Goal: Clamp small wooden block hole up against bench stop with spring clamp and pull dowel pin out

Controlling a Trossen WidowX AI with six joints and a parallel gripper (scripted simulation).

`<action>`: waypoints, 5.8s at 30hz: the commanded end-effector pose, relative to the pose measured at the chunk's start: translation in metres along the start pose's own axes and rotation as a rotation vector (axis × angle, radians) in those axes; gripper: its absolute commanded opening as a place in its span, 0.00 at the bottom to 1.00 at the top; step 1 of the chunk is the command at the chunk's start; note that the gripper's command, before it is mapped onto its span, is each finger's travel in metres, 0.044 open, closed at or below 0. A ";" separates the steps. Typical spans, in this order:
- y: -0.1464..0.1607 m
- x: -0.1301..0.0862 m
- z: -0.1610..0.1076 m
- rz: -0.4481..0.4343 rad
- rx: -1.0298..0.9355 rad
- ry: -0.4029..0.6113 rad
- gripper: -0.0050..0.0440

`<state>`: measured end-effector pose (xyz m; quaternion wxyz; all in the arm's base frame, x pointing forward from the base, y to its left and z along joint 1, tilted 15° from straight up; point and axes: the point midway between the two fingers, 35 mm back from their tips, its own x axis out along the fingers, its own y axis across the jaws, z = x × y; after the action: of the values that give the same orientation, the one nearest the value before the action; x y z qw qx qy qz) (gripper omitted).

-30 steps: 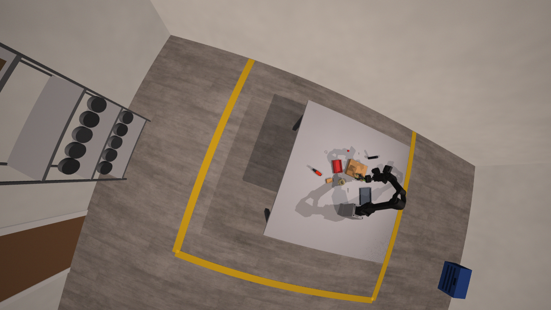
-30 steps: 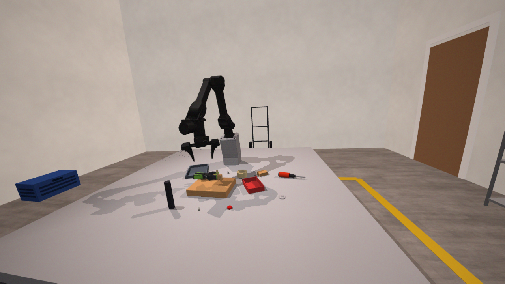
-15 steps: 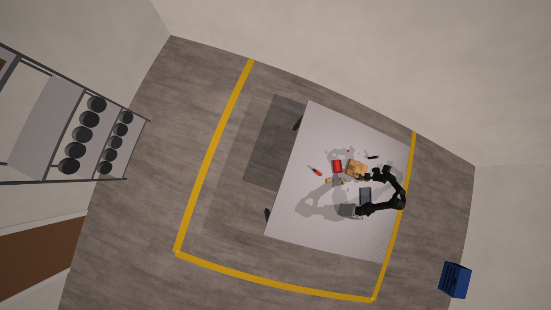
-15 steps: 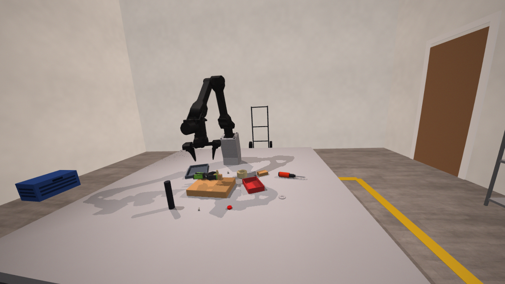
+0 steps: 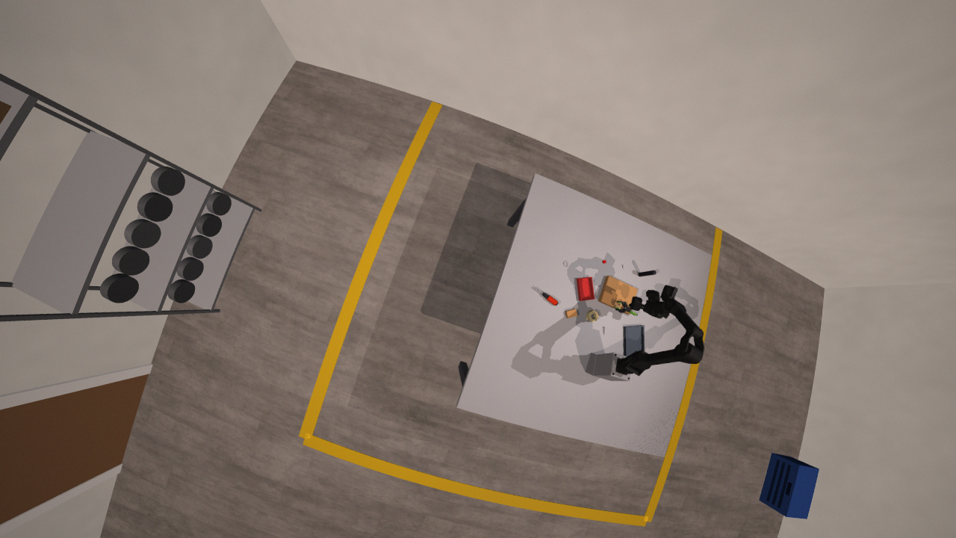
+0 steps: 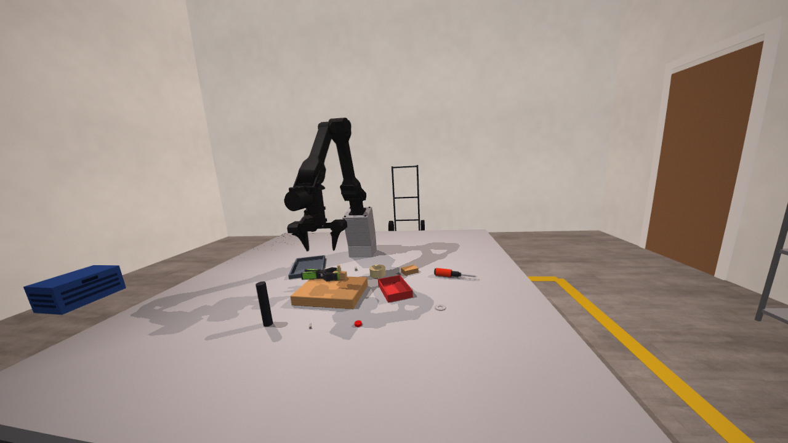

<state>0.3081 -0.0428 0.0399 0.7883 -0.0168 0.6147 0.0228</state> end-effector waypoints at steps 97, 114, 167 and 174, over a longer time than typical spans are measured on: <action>0.045 0.010 0.000 0.000 1.334 -0.016 1.00; 0.053 0.011 -0.001 0.003 1.560 -0.018 1.00; 0.056 0.071 0.000 0.005 1.658 -0.020 1.00; 0.056 0.072 0.000 0.005 1.658 -0.020 0.96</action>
<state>0.3240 0.0145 -0.0253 0.5528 0.5739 0.4234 -0.4310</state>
